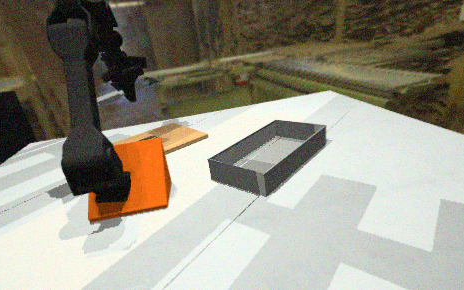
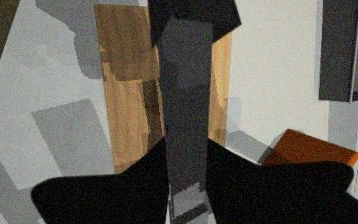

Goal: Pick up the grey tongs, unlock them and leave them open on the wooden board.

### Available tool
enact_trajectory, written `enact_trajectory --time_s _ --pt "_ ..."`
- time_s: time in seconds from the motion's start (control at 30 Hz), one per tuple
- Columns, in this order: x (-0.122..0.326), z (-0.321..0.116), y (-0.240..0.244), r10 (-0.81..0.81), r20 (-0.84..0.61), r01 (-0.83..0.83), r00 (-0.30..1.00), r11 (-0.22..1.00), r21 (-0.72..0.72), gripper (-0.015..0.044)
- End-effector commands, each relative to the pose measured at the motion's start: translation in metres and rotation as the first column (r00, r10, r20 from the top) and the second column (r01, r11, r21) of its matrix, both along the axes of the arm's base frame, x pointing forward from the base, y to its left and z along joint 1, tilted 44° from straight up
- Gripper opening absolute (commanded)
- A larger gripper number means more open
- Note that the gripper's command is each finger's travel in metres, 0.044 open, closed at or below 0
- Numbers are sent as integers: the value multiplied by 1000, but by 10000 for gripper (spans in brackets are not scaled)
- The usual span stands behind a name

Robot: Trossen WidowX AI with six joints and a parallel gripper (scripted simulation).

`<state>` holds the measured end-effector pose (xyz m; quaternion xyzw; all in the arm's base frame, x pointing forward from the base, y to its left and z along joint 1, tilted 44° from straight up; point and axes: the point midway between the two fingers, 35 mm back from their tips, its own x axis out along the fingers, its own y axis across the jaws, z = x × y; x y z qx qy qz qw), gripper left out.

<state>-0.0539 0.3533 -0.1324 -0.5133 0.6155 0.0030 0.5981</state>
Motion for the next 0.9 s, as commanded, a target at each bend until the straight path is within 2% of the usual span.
enact_trajectory --time_s 0.0,0.33,0.87 --pt "-2 -3 0 -26 19 26 999 1000 5 -150" --pt "-3 -3 0 1 37 -2 999 1000 26 -150" --pt "-8 -1 10 218 230 -268 948 939 215 -150"
